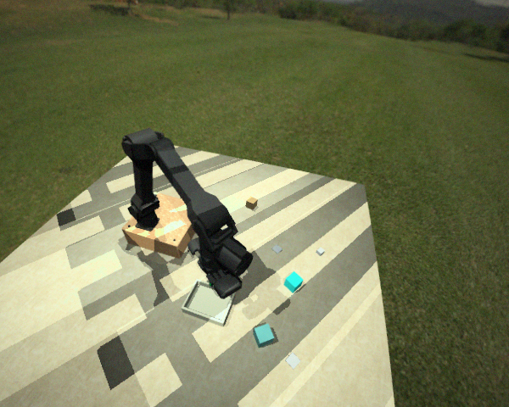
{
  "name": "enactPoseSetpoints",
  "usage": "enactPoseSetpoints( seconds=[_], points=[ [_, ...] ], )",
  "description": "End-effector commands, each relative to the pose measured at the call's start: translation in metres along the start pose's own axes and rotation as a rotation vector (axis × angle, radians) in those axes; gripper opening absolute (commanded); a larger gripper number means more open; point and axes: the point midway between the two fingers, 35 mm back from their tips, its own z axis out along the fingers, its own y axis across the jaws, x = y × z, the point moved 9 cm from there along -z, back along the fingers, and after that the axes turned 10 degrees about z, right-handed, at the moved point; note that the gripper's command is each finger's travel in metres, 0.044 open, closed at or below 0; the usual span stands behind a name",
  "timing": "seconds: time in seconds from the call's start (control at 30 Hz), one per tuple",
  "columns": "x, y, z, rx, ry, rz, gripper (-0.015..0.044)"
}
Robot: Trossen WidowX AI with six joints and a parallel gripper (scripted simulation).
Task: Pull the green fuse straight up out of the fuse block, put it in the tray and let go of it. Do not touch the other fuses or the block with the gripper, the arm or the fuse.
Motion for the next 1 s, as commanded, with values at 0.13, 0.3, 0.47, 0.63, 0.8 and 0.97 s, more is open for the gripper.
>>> enactPoseSetpoints(
  seconds=[0.13,0.3,0.47,0.63,0.8,0.97],
  points=[
    [0.028,-0.020,-0.001,0.002,-0.003,-0.002,0.0000],
    [0.028,-0.020,0.005,0.002,-0.003,-0.002,0.0000],
    [0.028,-0.020,0.013,0.002,-0.003,-0.002,0.0000],
    [0.028,-0.020,0.021,0.002,-0.003,-0.002,0.0000],
    [0.028,-0.020,0.029,0.002,-0.003,-0.002,0.0000],
    [0.028,-0.020,0.037,0.002,-0.003,-0.002,0.0000]
  ],
)
